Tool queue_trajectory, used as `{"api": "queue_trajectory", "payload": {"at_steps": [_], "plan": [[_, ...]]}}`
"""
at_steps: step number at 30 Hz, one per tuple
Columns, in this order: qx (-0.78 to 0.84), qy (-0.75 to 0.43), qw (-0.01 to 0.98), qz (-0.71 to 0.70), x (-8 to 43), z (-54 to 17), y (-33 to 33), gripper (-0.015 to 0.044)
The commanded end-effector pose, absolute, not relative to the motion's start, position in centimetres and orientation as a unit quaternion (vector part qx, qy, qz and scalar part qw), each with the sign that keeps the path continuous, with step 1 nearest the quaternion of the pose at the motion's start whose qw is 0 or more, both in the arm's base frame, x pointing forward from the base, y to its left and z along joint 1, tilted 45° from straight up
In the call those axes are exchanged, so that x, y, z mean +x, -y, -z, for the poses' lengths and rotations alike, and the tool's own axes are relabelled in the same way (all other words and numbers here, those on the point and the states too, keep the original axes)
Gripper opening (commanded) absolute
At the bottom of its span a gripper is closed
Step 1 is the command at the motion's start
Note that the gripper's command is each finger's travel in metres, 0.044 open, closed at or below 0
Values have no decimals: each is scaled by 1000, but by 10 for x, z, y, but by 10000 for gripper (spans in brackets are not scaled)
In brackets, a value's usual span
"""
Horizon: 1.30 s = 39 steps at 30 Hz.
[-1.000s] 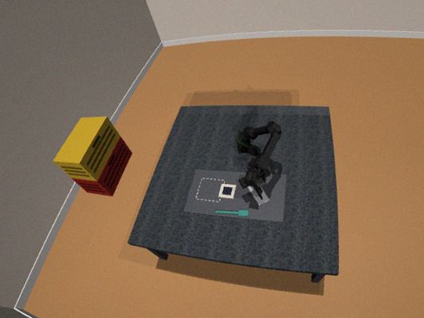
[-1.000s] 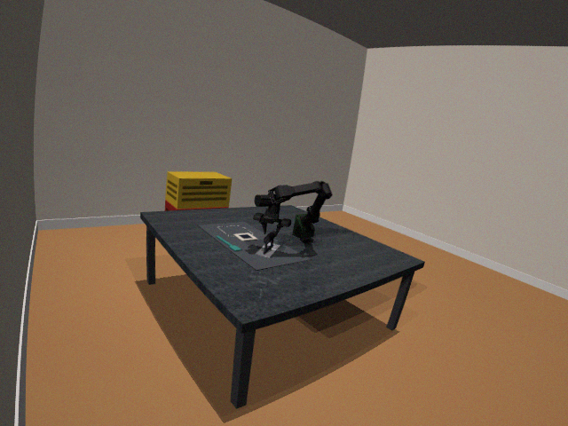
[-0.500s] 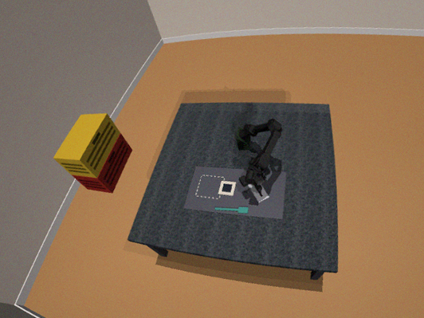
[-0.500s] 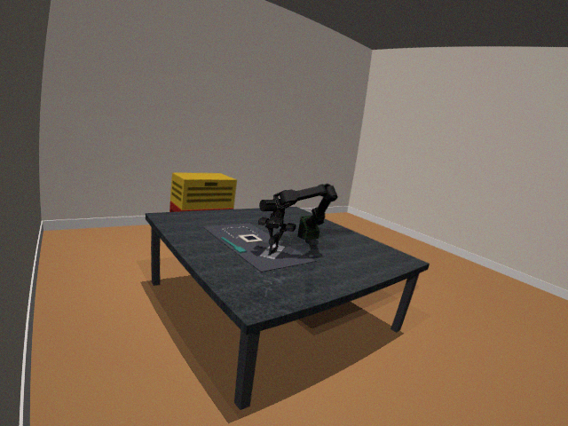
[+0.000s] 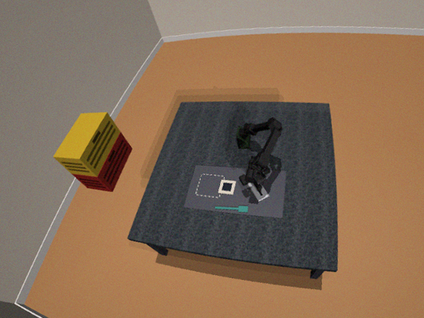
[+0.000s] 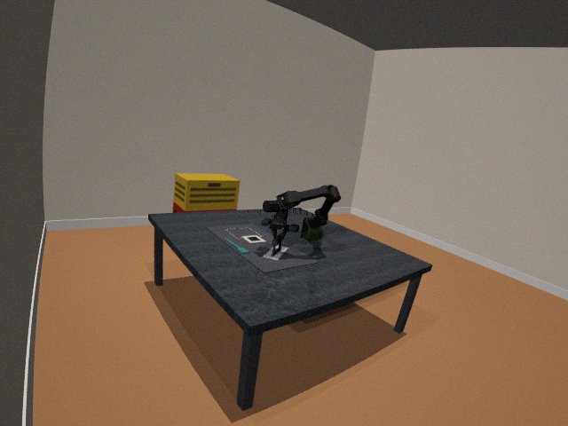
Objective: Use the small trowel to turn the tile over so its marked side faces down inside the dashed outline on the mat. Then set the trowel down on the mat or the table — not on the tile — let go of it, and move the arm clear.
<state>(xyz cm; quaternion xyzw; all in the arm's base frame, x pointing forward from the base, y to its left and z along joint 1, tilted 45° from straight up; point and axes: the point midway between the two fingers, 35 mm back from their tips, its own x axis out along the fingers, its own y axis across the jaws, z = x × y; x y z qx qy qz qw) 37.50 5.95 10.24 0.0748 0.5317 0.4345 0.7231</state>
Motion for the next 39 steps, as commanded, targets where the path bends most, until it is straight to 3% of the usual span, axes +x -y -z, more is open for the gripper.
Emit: {"api": "queue_trajectory", "payload": {"at_steps": [1, 9, 39], "plan": [[76, -531, 724, -434, 376, -103, -60, 130], [92, -540, 722, -422, 376, -103, -60, 130], [397, -670, 610, -145, 376, -103, -60, 130]]}}
